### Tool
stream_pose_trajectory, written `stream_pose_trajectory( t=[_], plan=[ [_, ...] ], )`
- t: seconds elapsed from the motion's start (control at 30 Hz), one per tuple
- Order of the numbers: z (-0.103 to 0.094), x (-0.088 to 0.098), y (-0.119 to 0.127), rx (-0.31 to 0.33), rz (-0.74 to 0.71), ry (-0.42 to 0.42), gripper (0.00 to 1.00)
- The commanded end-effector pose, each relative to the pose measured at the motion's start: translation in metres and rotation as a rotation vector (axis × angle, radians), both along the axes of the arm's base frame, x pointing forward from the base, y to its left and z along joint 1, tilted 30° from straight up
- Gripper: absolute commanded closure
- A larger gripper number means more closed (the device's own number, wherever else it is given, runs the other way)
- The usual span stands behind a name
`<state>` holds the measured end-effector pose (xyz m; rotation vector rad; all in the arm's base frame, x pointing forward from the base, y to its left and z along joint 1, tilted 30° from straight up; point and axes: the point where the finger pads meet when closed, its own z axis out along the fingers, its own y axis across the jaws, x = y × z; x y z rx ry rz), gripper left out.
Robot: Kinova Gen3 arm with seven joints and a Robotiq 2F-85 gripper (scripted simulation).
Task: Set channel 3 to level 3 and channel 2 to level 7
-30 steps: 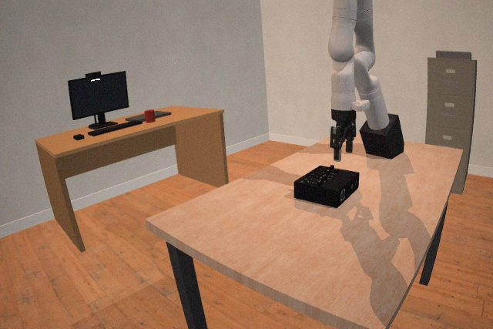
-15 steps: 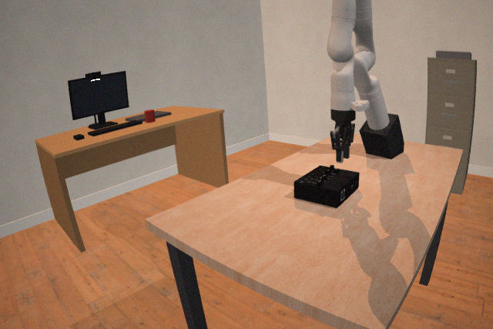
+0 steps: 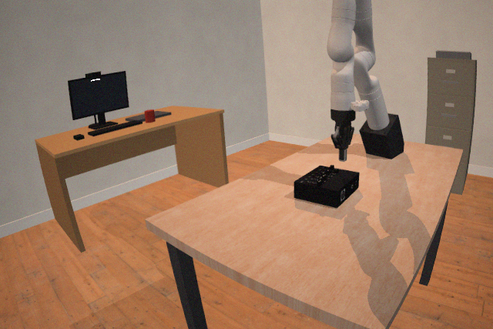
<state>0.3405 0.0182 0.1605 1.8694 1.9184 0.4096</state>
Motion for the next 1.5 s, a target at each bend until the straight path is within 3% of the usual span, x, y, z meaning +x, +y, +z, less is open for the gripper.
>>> stream_pose_trajectory(
  t=[0.0, 1.47],
  plan=[
    [0.000, 0.000, 0.000, 0.000, 0.000, 0.000, 1.00],
    [-0.011, 0.007, 0.000, 0.000, 0.000, 0.000, 1.00]
  ],
)
